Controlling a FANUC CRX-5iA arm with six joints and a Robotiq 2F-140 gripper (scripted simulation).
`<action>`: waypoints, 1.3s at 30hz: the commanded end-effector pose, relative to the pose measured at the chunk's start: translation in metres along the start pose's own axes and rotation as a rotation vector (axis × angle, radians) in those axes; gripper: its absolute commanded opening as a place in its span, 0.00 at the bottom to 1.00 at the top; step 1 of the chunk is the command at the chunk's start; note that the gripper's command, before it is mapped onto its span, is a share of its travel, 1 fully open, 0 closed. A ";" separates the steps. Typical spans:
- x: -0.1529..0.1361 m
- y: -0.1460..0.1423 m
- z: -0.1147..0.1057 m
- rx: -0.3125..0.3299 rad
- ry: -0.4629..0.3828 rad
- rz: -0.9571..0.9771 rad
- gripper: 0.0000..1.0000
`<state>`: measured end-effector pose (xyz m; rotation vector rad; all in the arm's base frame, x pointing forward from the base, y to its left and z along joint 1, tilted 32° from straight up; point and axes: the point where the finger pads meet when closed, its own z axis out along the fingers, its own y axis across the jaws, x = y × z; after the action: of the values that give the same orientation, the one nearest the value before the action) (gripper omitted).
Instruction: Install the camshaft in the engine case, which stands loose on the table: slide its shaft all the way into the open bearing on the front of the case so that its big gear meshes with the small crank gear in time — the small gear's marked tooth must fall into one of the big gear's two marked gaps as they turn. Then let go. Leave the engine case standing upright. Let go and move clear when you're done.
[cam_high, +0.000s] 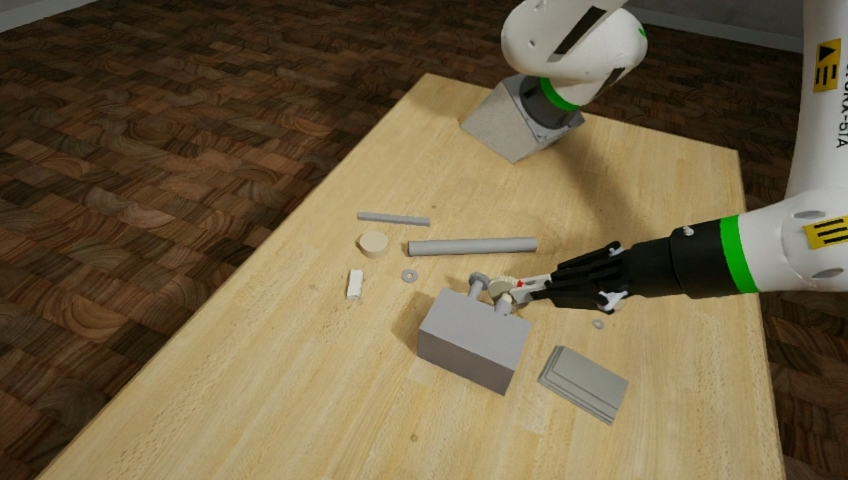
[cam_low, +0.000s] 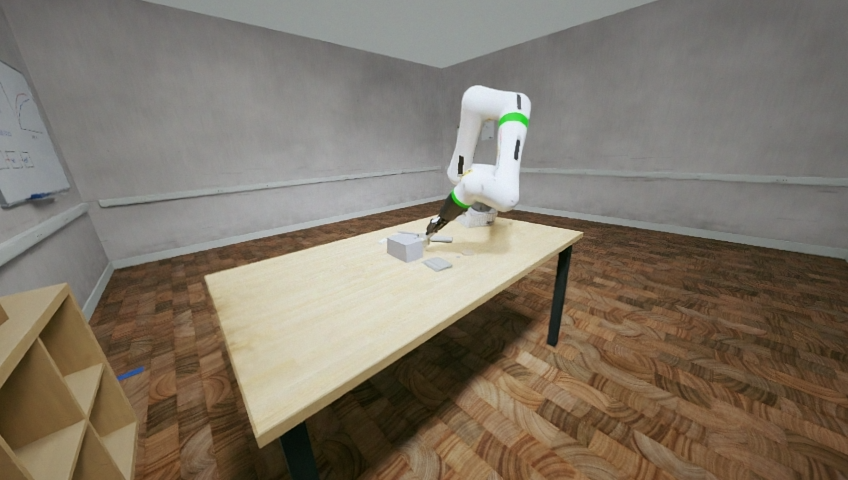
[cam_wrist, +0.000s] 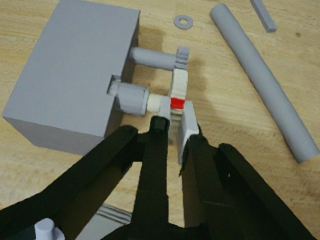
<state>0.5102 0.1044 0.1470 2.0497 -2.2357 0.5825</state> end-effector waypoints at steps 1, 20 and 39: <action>0.000 -0.001 -0.001 0.002 0.000 0.001 0.14; 0.000 -0.001 -0.001 0.002 0.000 0.001 0.27; 0.000 -0.001 -0.001 0.002 0.000 0.001 0.27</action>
<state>0.5104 0.1044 0.1472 2.0499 -2.2357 0.5830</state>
